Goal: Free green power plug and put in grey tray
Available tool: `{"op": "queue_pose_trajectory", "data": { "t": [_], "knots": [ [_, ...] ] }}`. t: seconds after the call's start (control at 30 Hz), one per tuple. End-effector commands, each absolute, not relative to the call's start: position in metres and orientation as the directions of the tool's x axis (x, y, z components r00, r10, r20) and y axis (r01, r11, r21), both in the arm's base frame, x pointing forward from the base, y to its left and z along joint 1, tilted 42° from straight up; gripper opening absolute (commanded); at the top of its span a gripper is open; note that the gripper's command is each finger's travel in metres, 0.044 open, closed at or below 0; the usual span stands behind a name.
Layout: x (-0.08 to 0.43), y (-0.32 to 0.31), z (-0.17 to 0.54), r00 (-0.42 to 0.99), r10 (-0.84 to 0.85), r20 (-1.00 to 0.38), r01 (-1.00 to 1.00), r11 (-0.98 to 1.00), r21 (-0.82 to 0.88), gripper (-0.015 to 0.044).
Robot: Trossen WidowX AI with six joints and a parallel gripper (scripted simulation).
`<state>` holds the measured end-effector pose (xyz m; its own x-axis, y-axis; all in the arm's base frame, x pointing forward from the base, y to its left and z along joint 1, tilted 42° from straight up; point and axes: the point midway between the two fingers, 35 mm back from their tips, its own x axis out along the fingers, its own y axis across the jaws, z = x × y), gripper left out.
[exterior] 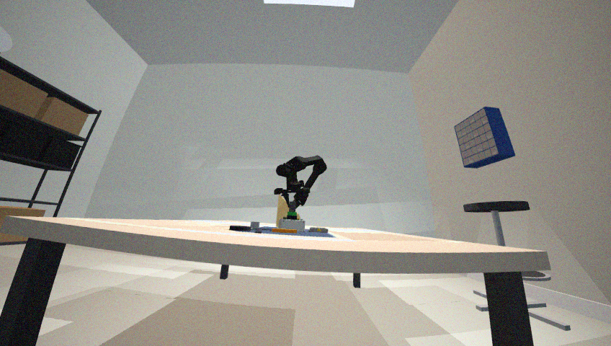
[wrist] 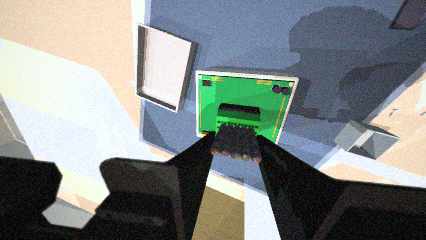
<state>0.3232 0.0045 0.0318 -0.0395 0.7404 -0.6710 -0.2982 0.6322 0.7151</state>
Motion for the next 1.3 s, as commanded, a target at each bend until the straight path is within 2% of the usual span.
{"op": "queue_pose_trajectory", "data": {
  "t": [0.0,0.4,0.53,0.77,0.9,1.27],
  "knots": [
    [0.324,-0.011,0.038,-0.014,0.752,-0.659,-0.274,0.63,0.726,0.0],
    [0.318,0.003,0.055,0.057,0.563,-0.825,-0.268,0.805,0.53,0.0],
    [0.319,-0.001,0.053,0.044,0.602,-0.797,-0.27,0.776,0.57,0.0],
    [0.323,-0.014,0.043,-0.009,0.74,-0.672,-0.274,0.645,0.714,0.0],
    [0.324,-0.016,0.042,-0.017,0.758,-0.651,-0.274,0.623,0.733,0.0],
    [0.318,-0.002,0.058,0.053,0.574,-0.817,-0.268,0.796,0.542,0.0]
  ]
}}
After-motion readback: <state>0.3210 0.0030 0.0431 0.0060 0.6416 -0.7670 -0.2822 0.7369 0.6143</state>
